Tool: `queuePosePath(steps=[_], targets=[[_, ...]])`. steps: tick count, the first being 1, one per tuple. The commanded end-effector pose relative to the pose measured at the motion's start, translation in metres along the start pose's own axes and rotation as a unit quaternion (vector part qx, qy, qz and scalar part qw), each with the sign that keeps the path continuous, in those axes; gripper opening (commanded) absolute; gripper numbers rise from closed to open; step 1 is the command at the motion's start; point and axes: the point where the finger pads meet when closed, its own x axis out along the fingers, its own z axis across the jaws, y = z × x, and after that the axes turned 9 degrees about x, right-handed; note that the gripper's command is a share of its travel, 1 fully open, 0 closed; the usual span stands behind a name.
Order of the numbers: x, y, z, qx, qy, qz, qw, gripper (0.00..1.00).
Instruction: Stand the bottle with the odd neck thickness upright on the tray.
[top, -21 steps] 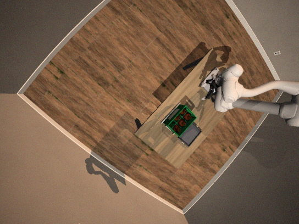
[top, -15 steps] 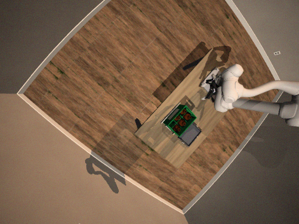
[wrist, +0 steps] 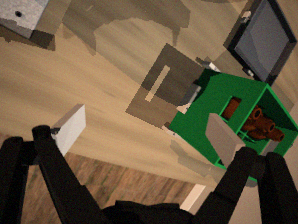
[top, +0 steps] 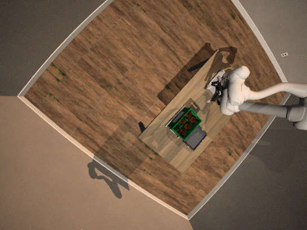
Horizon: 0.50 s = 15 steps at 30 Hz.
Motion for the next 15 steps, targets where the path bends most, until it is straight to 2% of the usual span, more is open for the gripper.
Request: queuePosePath(steps=[1,6,11,13,15], targets=[[0.0,-0.001,0.001,-0.009,0.001,0.001,1.0,1.0],[-0.003,-0.005,0.008,-0.071,0.007,0.007,0.997,1.0],[-0.008,-0.014,0.022,-0.184,0.017,0.02,0.983,1.0],[-0.008,-0.014,0.022,-0.184,0.017,0.02,0.983,1.0],[-0.01,-0.019,0.031,-0.254,0.022,0.029,0.966,1.0]])
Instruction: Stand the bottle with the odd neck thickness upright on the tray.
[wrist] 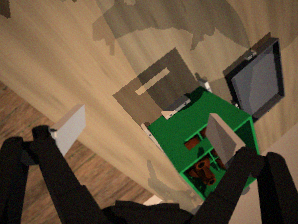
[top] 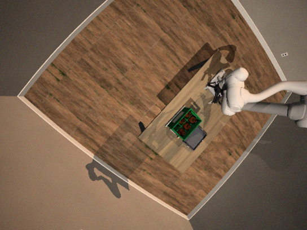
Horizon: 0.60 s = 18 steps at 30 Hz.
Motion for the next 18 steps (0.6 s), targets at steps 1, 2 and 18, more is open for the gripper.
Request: queuePosePath(steps=[1,2,18], targets=[[-0.003,-0.009,0.007,-0.083,0.003,0.01,0.996,1.0],[-0.004,-0.011,0.009,-0.102,0.004,0.012,0.995,1.0],[-0.013,-0.048,0.044,-0.405,0.016,0.052,0.913,1.0]])
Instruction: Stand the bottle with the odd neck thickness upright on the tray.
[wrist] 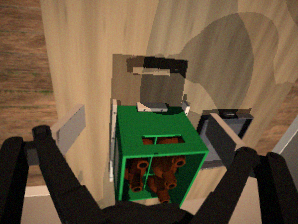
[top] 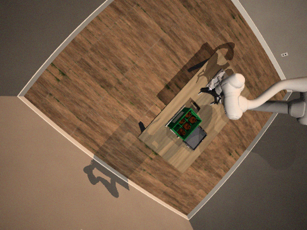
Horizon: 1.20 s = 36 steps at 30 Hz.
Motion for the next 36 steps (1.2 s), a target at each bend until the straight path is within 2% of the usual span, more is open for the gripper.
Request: queuePosePath(steps=[1,7,12,14,15,17,21,29,31,32,34,36], targets=[[-0.003,-0.013,0.001,-0.083,-0.001,0.009,0.996,1.0],[-0.006,-0.035,0.004,-0.208,-0.001,0.025,0.978,1.0],[-0.008,-0.053,0.008,-0.308,-0.003,0.038,0.951,1.0],[-0.008,-0.053,0.008,-0.308,-0.003,0.038,0.951,1.0],[-0.009,-0.064,0.01,-0.364,-0.004,0.046,0.93,1.0],[-0.009,-0.069,0.011,-0.388,-0.005,0.049,0.92,1.0],[-0.01,-0.084,0.016,-0.464,-0.009,0.059,0.884,1.0],[-0.009,-0.115,0.026,-0.604,-0.018,0.077,0.793,1.0],[-0.009,-0.115,0.026,-0.604,-0.018,0.077,0.793,1.0],[-0.009,-0.127,0.031,-0.649,-0.022,0.083,0.756,1.0],[-0.009,-0.132,0.033,-0.669,-0.024,0.085,0.738,1.0],[-0.008,-0.14,0.037,-0.699,-0.028,0.089,0.708,1.0]])
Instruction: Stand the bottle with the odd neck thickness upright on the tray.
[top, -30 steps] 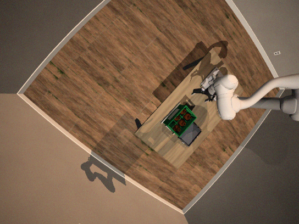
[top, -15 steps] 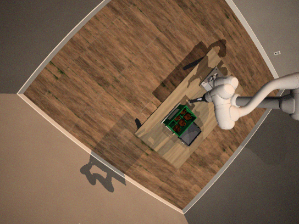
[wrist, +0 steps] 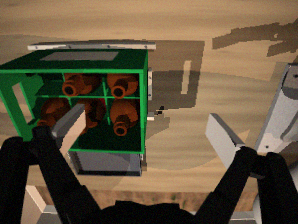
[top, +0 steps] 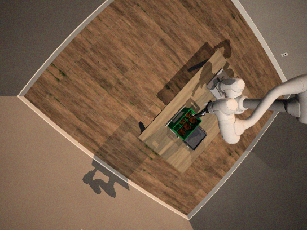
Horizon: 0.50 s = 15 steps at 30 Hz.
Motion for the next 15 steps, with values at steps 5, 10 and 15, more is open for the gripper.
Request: queuePosePath(steps=[5,10,15], targets=[[-0.004,-0.019,-0.029,-0.166,-0.013,0.013,0.986,1.0],[-0.005,-0.033,-0.048,-0.267,-0.023,0.021,0.963,1.0],[-0.006,-0.046,-0.063,-0.349,-0.031,0.027,0.936,1.0]])
